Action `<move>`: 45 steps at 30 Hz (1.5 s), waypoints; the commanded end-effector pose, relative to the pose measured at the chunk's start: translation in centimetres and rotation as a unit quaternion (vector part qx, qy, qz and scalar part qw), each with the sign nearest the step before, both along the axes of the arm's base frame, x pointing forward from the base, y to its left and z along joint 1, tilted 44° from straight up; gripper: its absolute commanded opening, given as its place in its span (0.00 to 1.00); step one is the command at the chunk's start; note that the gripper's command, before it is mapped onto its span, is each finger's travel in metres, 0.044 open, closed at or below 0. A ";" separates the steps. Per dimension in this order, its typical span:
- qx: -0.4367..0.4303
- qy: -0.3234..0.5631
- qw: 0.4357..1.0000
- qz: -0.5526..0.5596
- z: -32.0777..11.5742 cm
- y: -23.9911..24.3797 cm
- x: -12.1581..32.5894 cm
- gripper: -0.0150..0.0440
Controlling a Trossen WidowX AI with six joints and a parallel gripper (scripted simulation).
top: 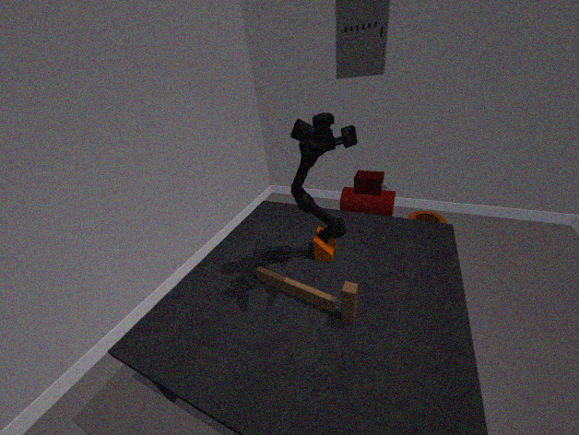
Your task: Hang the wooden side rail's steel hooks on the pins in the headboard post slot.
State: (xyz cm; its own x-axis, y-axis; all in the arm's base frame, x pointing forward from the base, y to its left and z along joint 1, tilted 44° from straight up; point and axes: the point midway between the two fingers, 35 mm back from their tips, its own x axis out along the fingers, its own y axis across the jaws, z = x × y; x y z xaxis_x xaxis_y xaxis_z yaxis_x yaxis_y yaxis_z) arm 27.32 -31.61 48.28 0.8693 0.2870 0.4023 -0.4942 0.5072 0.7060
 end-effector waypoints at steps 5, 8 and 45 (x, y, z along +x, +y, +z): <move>0.005 -0.015 1.000 -0.008 1.5 0.4 -1.6 1.00; 0.012 -0.036 0.999 -0.016 3.5 1.2 -3.9 1.00; -0.008 -0.162 0.983 0.089 15.1 29.2 -21.1 1.00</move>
